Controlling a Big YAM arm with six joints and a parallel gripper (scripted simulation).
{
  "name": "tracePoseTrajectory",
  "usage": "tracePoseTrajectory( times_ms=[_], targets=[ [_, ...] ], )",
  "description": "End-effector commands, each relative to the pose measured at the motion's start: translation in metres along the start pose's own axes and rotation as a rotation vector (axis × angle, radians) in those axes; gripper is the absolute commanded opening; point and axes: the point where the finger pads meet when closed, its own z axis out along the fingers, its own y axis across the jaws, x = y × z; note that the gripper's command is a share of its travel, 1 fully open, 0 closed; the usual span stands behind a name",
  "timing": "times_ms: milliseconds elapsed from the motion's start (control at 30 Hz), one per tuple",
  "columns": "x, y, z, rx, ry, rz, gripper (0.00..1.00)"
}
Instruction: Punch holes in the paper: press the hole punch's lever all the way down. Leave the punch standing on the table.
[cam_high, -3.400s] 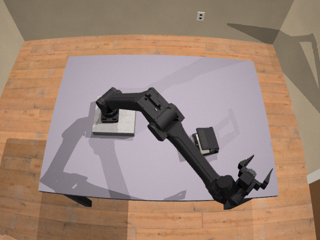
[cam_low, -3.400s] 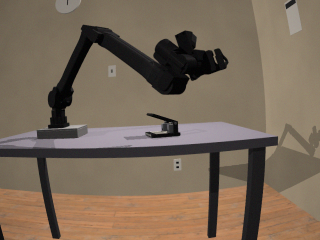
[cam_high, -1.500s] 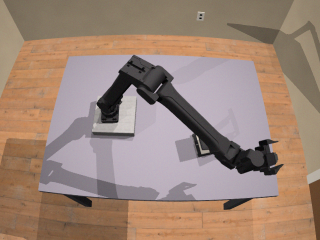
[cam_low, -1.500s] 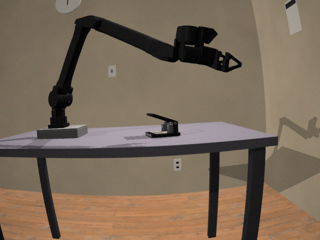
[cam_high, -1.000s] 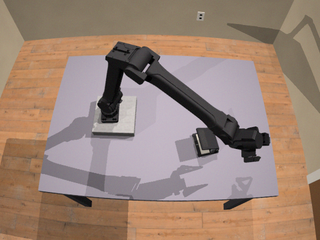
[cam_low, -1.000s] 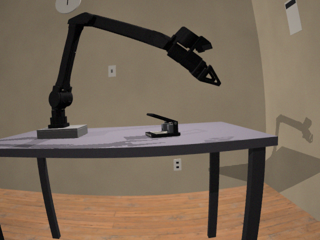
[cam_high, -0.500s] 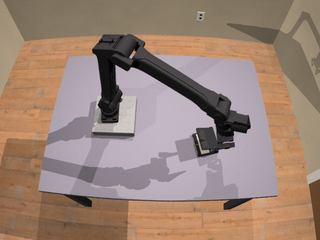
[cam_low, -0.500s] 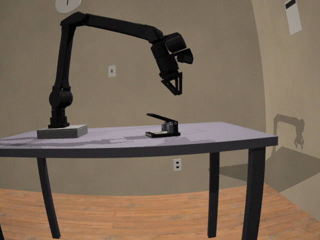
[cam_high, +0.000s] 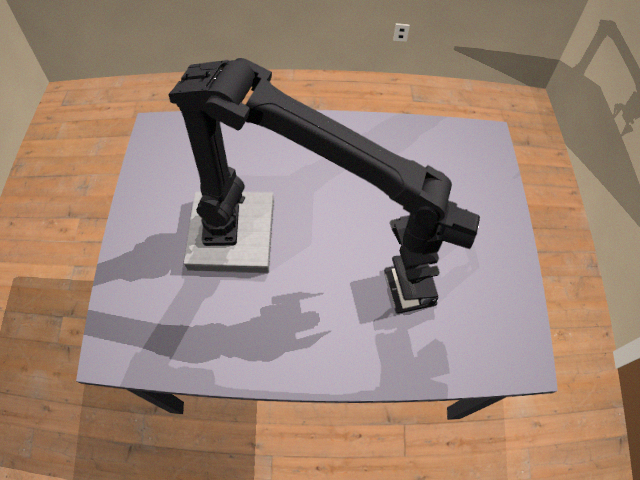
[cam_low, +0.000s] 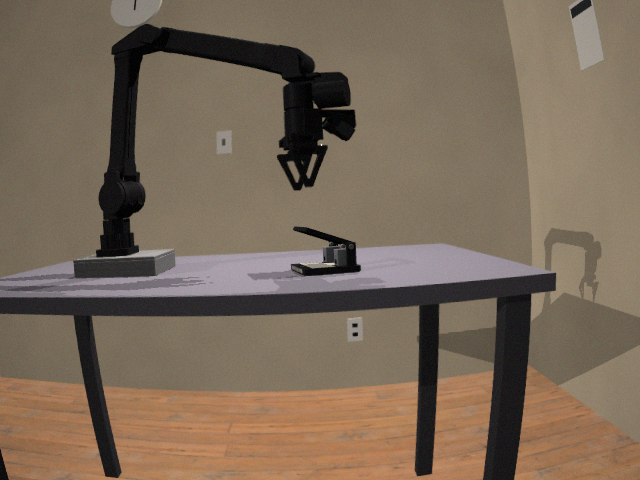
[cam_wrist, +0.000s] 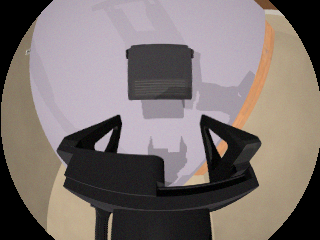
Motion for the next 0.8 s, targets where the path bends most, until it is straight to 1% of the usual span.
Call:
tracePoseTrajectory(
  times_ms=[0,33,67,267,767],
  targets=[
    [0.0003,0.0030,-0.0047,0.004,-0.003,-0.029,1.00],
    [0.0000,0.0021,-0.0029,0.004,-0.002,-0.028,1.00],
    [-0.0003,0.0013,-0.0014,0.003,-0.002,-0.026,0.00],
    [-0.0013,-0.0015,0.0026,0.002,-0.002,-0.021,0.00],
    [-0.0010,-0.0027,-0.0022,0.007,-0.012,-0.016,0.00]
  ],
)
